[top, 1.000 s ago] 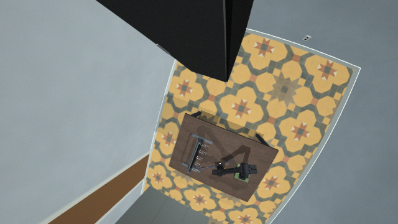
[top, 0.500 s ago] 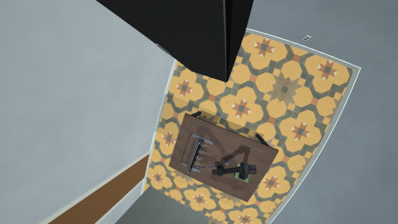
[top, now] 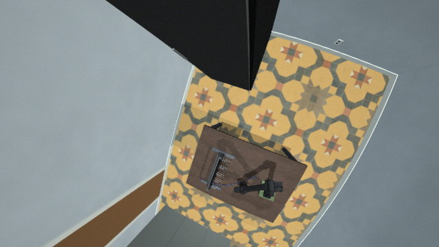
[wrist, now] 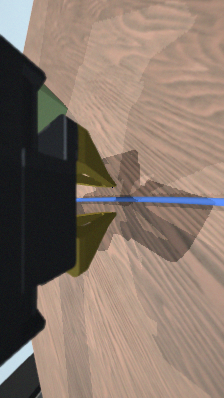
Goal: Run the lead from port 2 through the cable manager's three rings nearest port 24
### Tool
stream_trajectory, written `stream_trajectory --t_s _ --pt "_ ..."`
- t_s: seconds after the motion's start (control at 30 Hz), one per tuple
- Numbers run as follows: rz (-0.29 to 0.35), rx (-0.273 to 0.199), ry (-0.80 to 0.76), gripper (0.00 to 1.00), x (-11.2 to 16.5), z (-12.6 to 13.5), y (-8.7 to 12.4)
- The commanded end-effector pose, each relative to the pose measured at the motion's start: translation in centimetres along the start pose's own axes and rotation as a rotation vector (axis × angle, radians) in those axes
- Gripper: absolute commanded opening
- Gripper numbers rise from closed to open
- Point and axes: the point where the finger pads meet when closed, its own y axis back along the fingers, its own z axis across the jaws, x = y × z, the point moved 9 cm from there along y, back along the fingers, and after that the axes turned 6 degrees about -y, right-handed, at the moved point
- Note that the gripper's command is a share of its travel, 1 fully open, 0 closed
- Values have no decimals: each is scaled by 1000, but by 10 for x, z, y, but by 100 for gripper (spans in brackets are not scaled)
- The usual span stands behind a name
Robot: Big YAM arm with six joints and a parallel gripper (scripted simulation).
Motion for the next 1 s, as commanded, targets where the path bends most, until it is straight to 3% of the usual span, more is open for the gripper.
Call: stream_trajectory --t_s 0.0,0.97 --pt "-11 6 3 31 -2 -2 2" --pt "-17 8 -3 31 -1 -3 3"
